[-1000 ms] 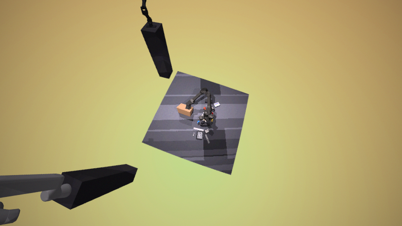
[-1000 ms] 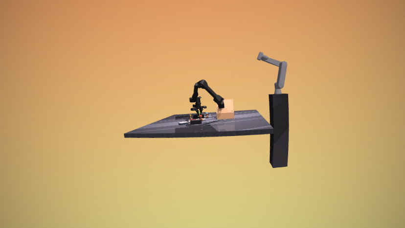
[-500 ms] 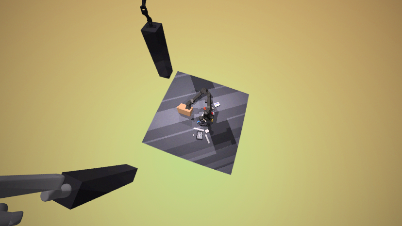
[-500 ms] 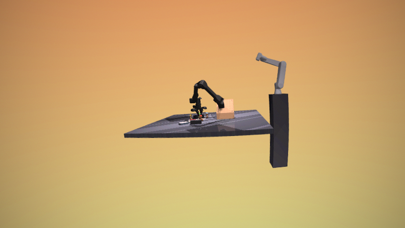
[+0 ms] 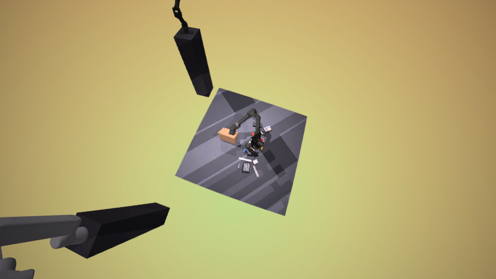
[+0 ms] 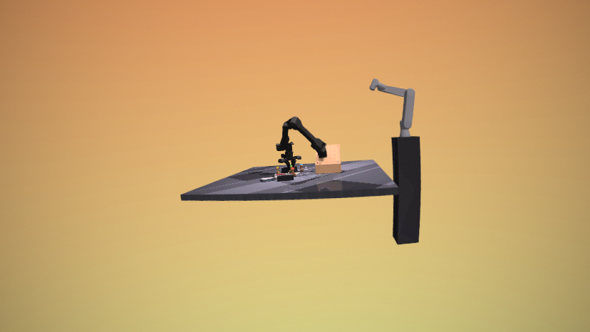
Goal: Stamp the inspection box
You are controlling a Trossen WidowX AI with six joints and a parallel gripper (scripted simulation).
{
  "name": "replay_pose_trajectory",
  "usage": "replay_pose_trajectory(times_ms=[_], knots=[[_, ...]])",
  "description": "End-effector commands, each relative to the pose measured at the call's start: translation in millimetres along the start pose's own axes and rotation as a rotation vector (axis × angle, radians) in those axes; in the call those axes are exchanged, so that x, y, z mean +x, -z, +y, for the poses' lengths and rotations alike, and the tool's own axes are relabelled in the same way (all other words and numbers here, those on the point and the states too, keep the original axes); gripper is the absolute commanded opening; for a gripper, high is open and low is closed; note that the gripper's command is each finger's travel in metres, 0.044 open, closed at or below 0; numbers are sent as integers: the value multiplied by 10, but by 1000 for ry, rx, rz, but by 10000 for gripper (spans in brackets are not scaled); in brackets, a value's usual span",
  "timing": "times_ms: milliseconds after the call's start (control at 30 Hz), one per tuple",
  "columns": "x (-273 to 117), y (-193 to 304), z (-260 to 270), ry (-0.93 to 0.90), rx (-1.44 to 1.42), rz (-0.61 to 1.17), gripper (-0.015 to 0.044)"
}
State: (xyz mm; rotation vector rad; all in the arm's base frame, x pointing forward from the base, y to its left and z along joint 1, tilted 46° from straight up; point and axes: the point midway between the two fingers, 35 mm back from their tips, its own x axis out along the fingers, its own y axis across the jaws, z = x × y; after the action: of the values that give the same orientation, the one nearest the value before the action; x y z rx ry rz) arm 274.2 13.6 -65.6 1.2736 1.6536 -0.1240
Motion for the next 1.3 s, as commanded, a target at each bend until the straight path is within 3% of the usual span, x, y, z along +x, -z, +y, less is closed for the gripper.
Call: replay_pose_trajectory(times_ms=[0, 1267], knots=[[11, 4, 4, -3, 2, 2, 0], [49, 6, 6, -3, 2, 2, 0]])
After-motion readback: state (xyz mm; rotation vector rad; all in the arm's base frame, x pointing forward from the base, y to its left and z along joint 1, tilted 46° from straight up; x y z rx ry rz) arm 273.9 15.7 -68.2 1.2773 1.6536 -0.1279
